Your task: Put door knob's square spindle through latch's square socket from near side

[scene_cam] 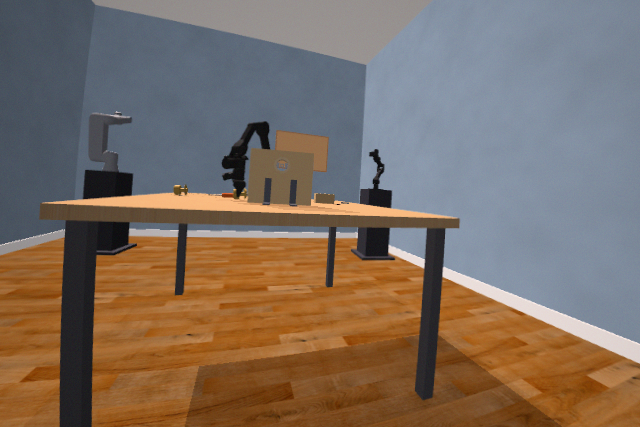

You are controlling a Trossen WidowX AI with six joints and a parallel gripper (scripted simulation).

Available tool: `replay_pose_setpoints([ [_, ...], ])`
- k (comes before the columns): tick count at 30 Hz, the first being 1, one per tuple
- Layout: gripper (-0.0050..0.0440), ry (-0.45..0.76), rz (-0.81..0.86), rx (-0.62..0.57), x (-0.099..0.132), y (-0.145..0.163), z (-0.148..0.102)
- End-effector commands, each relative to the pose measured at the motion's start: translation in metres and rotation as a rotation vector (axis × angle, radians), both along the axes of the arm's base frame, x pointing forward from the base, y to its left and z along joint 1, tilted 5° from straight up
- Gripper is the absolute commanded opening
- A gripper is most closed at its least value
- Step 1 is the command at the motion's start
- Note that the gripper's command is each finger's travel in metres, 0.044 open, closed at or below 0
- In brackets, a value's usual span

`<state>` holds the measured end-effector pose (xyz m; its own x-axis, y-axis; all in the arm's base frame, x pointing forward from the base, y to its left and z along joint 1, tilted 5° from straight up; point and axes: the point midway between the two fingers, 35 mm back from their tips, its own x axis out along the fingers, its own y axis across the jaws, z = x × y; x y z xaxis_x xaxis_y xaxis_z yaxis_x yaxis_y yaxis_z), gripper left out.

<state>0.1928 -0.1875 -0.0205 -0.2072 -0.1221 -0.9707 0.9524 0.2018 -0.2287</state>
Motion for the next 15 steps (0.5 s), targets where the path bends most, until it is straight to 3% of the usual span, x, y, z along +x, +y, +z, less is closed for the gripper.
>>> replay_pose_setpoints([
  [1,0.0311,0.004,0.003,-0.005,-0.0006,-0.0010,-0.0005],
  [12,0.0251,0.004,0.003,-0.005,-0.0006,-0.0010,-0.0005],
  [15,0.0179,0.004,0.003,-0.005,-0.0008,-0.0006,0.0038],
])
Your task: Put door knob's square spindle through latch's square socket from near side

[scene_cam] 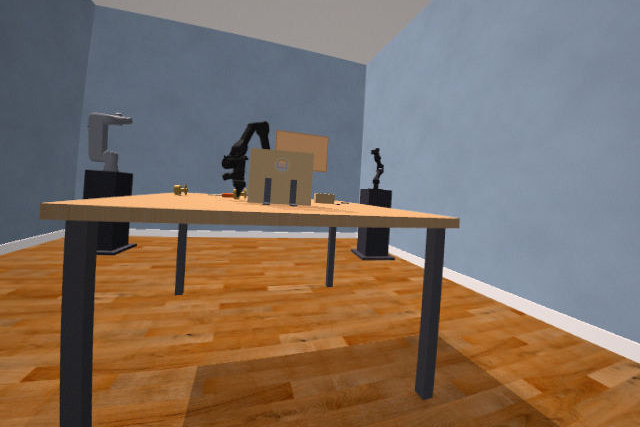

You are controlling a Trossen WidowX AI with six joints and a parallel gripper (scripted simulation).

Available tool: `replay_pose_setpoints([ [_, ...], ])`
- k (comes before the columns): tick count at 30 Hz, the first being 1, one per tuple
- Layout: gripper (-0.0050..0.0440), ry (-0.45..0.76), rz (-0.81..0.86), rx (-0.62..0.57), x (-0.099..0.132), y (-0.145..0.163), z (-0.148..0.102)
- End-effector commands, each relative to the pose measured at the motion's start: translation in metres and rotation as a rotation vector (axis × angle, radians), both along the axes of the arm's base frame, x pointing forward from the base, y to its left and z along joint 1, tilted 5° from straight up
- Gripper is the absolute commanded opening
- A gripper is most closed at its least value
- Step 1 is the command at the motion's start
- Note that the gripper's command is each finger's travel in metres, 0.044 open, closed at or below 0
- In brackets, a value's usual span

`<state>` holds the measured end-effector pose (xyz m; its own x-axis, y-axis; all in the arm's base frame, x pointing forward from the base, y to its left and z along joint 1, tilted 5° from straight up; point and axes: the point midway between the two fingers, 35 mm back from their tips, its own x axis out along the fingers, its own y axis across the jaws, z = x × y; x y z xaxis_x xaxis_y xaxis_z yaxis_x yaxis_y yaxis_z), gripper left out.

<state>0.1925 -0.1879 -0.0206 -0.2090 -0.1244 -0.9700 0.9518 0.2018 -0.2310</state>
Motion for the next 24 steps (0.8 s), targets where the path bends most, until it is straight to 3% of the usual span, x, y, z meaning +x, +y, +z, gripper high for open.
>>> replay_pose_setpoints([
  [1,0.0155,0.002,0.003,-0.003,-0.001,0.000,0.004],
  [6,0.0035,0.002,0.003,-0.003,-0.001,0.000,0.004],
  [8,0.0035,0.002,0.003,-0.003,-0.001,0.000,0.004],
  [10,0.0000,0.002,0.003,-0.003,-0.001,0.000,0.007],
  [24,0.0000,0.002,0.003,-0.003,-0.002,0.002,0.036],
])
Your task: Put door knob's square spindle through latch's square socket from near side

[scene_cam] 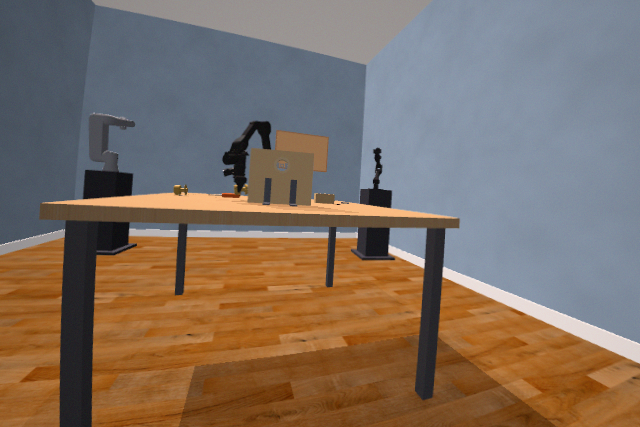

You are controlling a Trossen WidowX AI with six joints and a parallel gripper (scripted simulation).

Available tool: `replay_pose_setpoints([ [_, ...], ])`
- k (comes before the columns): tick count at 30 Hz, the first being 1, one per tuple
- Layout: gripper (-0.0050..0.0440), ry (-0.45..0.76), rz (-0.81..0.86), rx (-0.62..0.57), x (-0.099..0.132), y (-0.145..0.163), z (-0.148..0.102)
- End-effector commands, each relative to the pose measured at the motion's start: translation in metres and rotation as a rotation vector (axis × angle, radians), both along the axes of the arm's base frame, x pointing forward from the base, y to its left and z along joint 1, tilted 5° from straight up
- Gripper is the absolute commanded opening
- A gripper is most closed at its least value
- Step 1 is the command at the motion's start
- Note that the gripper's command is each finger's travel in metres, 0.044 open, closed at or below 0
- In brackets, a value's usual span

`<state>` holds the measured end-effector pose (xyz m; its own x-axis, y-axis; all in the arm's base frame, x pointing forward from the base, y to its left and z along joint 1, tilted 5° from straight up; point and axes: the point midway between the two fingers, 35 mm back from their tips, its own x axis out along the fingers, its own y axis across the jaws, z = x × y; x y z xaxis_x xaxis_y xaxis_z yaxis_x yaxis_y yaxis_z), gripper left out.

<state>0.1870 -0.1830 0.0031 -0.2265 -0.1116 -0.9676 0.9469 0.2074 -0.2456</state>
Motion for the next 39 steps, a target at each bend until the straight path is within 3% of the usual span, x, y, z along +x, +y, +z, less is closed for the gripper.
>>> replay_pose_setpoints([
  [1,0.0000,-0.016,0.001,-0.016,0.004,-0.003,0.012],
  [29,0.0000,-0.016,0.001,-0.016,0.002,0.001,0.056],
  [35,0.0000,0.011,0.117,0.017,0.005,0.008,0.049],
  [39,0.0000,0.031,0.300,0.045,0.013,0.016,0.054],
])
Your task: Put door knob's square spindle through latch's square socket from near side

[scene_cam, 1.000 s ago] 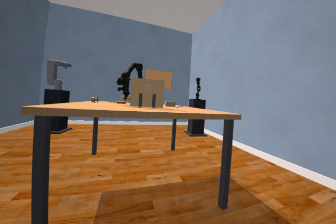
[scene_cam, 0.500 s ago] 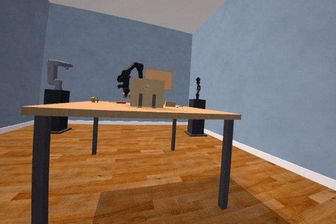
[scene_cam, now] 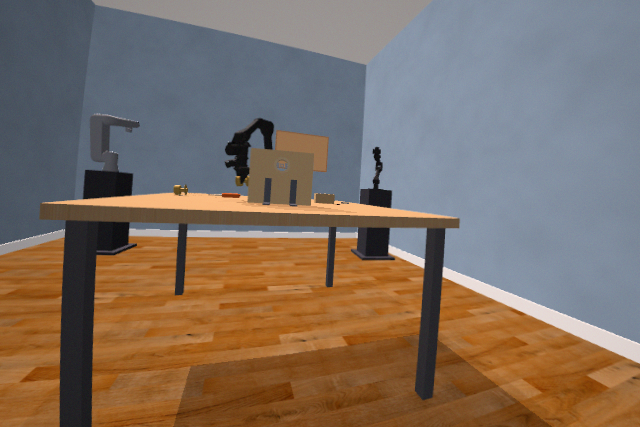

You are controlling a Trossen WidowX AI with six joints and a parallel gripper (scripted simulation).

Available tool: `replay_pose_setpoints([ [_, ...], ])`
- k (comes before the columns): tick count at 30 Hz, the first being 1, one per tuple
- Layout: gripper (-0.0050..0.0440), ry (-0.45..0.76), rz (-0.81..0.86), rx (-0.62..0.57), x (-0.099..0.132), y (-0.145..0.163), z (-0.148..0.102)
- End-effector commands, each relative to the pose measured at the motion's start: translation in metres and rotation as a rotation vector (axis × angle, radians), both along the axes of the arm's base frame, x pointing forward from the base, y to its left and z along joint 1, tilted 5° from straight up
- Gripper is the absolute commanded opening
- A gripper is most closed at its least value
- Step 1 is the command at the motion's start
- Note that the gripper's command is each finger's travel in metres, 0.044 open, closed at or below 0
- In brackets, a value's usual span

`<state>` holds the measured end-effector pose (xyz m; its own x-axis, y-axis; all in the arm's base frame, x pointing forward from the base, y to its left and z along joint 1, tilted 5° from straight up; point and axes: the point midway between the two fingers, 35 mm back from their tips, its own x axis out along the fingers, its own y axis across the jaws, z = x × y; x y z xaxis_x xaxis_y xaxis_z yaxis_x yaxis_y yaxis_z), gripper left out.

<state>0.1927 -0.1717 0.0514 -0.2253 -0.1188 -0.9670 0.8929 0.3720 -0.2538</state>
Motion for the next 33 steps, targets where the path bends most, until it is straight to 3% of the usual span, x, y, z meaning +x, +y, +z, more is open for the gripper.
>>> replay_pose_setpoints([
  [1,0.0000,0.016,0.177,0.020,0.010,0.007,0.006],
  [28,0.0000,0.183,1.318,0.184,0.053,0.071,0.033],
  [30,0.0000,0.183,1.318,0.184,0.053,0.071,0.033],
  [33,0.0000,0.208,1.454,0.203,0.056,0.080,0.036],
])
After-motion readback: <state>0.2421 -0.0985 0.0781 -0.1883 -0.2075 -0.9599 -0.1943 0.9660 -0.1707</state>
